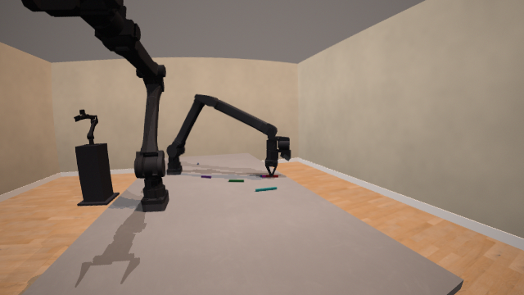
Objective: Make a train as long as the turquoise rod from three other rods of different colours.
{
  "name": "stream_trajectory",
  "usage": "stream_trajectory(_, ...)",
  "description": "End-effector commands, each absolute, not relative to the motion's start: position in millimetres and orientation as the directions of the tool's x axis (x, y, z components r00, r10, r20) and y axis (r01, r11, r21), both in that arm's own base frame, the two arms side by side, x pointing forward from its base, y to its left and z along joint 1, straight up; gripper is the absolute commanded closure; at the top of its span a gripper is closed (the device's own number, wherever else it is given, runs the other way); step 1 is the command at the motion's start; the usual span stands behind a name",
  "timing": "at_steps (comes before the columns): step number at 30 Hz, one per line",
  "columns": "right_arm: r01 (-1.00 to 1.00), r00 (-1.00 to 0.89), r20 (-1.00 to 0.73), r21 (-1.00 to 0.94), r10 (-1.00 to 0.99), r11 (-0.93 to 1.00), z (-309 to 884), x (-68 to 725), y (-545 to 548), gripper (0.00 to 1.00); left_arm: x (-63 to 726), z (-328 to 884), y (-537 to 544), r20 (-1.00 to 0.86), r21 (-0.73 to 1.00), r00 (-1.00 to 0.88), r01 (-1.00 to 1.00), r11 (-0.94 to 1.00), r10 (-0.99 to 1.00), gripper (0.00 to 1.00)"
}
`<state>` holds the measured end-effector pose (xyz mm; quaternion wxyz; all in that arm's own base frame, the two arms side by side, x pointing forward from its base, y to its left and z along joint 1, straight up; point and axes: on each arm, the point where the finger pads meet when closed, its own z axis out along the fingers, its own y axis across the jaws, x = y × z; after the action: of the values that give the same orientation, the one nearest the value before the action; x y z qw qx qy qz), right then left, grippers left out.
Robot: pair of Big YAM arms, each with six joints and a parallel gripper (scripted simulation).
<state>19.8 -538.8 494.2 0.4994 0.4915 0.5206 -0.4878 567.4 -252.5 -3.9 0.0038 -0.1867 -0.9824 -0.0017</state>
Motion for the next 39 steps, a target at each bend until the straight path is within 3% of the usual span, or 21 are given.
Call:
stream_trajectory(1,0.999,0.0,-1.0,0.0,0.0,0.032,500.5,17.1,-544.6,0.0,576.4,21.1,-253.4,-0.046,-0.003,-0.925,0.378,0.926,0.378,0.96)
stream_trajectory(32,0.999,0.0,-1.0,0.0,0.0,0.032,500.5,17.1,-544.6,0.0,576.4,21.1,-253.4,-0.046,-0.003,-0.925,0.378,0.926,0.378,0.96)
stream_trajectory(36,0.999,0.0,-1.0,0.0,0.0,0.032,500.5,17.1,-544.6,0.0,576.4,21.1,-253.4,-0.046,-0.003,-0.925,0.378,0.926,0.378,0.88)
stream_trajectory(39,0.999,0.0,-1.0,0.0,0.0,0.032,500.5,17.1,-544.6,0.0,576.4,21.1,-253.4,-0.046,-0.003,-0.925,0.378,0.926,0.378,0.88)
